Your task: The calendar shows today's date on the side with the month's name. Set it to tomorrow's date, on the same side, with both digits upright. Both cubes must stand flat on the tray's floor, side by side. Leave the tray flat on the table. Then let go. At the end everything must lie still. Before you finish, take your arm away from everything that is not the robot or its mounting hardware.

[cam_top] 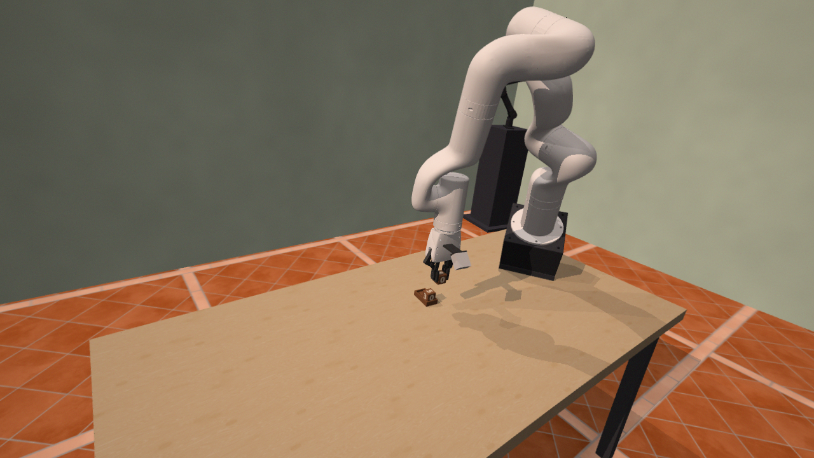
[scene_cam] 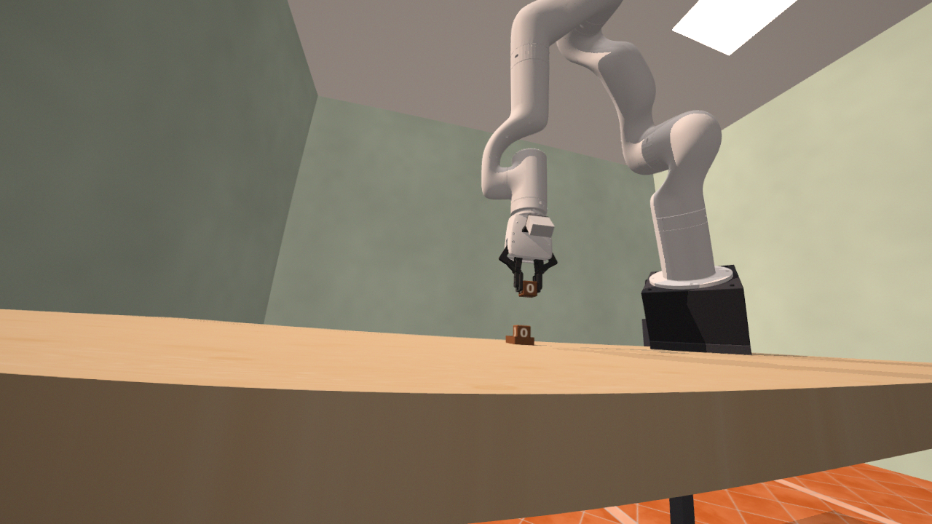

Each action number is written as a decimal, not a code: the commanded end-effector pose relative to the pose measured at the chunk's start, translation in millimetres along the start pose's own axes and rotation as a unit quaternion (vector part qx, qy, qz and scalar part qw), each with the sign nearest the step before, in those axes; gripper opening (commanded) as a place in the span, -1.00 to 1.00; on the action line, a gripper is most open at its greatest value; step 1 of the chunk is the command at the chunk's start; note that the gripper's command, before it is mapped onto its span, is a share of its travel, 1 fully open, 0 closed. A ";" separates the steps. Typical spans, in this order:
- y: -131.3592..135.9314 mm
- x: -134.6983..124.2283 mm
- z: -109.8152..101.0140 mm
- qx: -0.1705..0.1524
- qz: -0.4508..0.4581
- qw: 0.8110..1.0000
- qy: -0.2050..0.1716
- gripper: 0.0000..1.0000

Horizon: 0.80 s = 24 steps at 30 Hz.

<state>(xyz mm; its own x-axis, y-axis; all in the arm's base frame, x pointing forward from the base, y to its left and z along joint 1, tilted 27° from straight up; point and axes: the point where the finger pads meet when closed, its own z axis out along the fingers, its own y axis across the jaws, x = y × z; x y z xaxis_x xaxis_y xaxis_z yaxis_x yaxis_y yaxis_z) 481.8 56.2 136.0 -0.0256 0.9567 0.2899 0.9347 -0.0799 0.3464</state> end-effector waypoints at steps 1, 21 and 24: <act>1.7 -53.7 -3.9 0.002 -0.002 1.000 0.002 -0.43; -1.5 -80.1 -6.3 0.002 -0.003 1.000 0.003 -0.43; -1.5 -80.1 -3.9 0.002 -0.003 1.000 0.003 -0.43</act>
<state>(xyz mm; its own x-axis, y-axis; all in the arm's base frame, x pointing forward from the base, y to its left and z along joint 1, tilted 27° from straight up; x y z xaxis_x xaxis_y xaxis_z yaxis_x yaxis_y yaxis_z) 479.7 -21.7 117.5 -0.0331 0.9552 0.2943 0.9362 -0.0735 0.3437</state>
